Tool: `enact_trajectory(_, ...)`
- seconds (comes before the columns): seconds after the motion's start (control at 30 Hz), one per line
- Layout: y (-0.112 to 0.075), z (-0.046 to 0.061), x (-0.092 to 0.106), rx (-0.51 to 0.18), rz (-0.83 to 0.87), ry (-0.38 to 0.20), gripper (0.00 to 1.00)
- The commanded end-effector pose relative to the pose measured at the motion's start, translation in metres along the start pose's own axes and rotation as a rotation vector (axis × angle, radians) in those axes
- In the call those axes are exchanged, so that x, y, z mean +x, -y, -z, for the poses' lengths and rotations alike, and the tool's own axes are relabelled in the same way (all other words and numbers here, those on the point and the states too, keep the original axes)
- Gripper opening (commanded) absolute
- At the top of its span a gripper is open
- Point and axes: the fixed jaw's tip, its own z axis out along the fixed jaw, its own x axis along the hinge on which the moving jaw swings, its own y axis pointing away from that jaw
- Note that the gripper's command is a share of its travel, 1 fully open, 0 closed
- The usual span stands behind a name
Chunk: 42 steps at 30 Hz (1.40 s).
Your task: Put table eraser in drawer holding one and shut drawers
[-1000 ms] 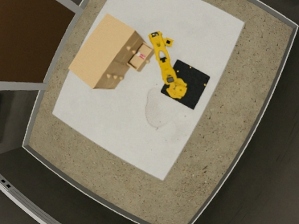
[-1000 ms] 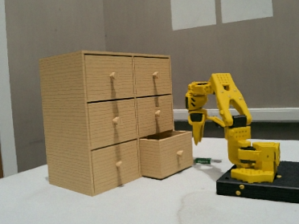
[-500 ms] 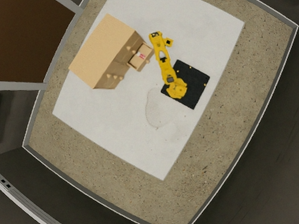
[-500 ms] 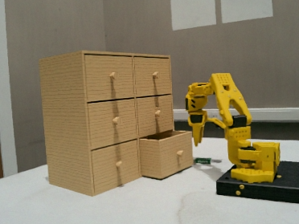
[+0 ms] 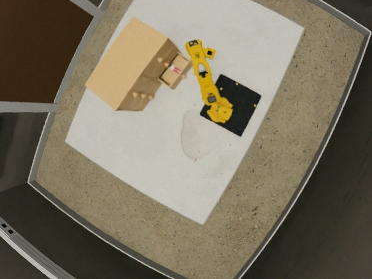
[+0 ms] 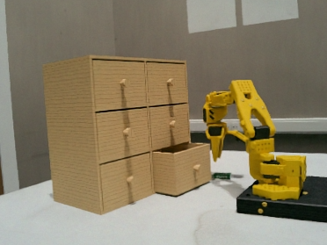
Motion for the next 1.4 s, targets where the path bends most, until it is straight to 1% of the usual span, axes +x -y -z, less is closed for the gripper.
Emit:
enact_trajectory(0.0,0.000,-0.005,-0.003,0.009,0.002,0.005,0.27)
enact_trajectory(0.43,0.001,-0.008,-0.006,0.009,0.002,0.005,0.27)
enact_trajectory(0.87,0.001,-0.008,-0.006,0.009,0.002,0.005,0.27)
enact_trajectory(1.07,0.000,-0.028,-0.004,0.009,0.002,0.005,0.27)
enact_trajectory(1.37,0.000,-0.028,-0.004,0.009,0.002,0.005,0.27)
